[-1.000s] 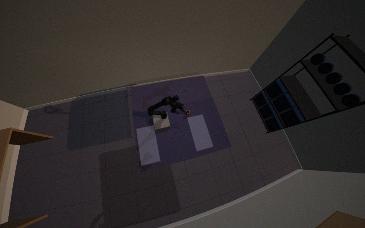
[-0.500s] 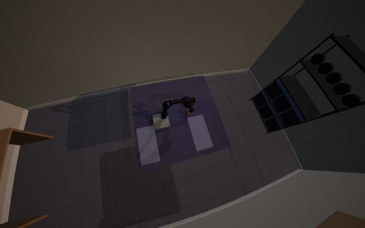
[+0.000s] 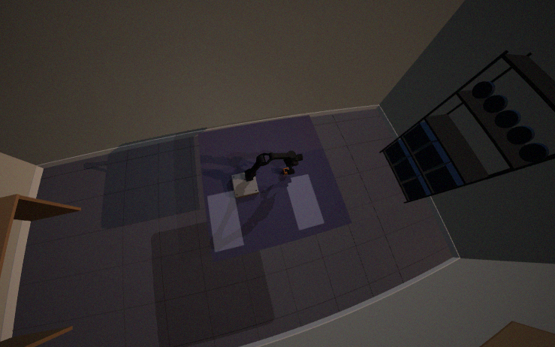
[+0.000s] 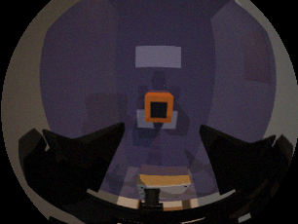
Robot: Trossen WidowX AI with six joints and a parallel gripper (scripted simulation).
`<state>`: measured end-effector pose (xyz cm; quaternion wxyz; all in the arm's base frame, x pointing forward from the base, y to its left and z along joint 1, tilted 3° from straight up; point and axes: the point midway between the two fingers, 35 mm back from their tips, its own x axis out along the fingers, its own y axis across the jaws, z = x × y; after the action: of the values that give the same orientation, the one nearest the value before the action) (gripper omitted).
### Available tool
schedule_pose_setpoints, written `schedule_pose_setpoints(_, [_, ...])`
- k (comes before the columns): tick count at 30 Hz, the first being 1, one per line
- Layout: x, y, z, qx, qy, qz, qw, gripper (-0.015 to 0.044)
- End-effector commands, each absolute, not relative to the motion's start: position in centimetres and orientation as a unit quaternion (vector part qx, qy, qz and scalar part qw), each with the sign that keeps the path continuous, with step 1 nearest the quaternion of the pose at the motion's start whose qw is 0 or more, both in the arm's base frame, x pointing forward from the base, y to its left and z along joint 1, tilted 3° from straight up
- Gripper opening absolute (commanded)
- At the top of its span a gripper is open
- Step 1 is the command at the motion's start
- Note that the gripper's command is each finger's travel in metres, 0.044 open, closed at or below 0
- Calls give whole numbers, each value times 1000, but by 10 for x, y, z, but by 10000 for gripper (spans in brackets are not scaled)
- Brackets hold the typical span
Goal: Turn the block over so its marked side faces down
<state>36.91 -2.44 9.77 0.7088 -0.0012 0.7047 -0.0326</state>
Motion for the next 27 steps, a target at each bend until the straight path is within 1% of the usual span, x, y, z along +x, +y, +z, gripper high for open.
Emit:
schedule_pose_setpoints(1, [371,-24,83,4,703,-34,711,440])
schedule_pose_setpoints(3, [370,-23,68,4,703,-34,711,440])
schedule_pose_setpoints(10, [368,-23,52,4,703,-34,711,440])
schedule_pose_setpoints(27, [369,-24,27,4,703,-34,710,440])
